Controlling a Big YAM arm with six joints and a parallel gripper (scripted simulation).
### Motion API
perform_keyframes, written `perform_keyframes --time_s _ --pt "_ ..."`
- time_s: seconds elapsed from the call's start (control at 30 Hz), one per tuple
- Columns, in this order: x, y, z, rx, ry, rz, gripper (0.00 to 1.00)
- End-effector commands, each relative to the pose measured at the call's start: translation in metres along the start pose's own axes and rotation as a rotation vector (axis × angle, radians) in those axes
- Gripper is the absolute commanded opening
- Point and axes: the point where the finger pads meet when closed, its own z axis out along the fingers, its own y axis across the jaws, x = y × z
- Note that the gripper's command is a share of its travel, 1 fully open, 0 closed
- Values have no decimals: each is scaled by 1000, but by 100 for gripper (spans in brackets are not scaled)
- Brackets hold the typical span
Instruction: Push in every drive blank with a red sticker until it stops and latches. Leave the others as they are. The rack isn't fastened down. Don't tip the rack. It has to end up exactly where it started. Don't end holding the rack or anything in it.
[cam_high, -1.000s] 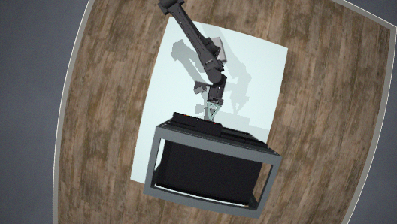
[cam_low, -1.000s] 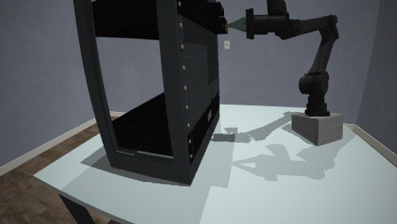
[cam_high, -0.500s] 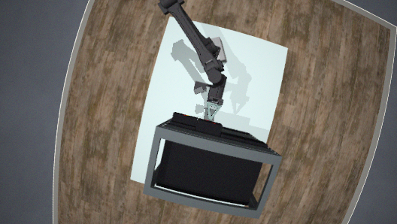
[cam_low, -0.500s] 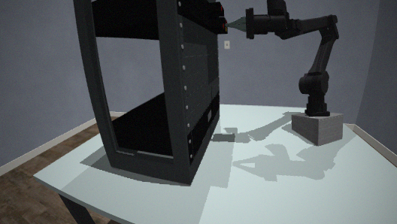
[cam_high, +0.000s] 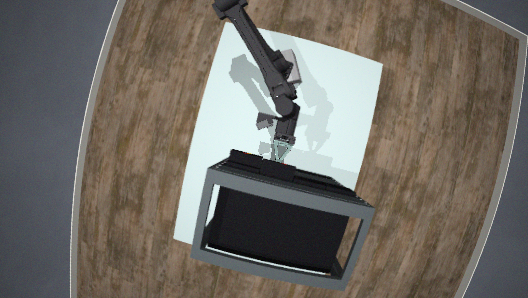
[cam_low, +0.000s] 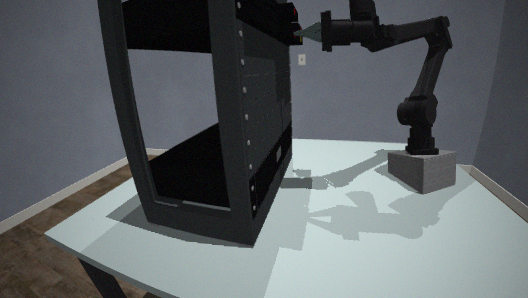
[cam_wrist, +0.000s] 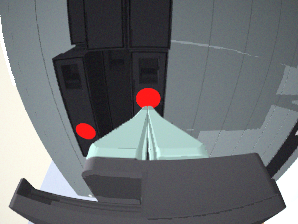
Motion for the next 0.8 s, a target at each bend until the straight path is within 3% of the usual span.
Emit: perform_keyframes --time_s 0.0,0.47,0.77 --pt "-7 37 19 -55 -27 64 0" --pt "-6 37 21 -55 -27 64 0" --pt "-5 37 38 -56 -28 62 0"
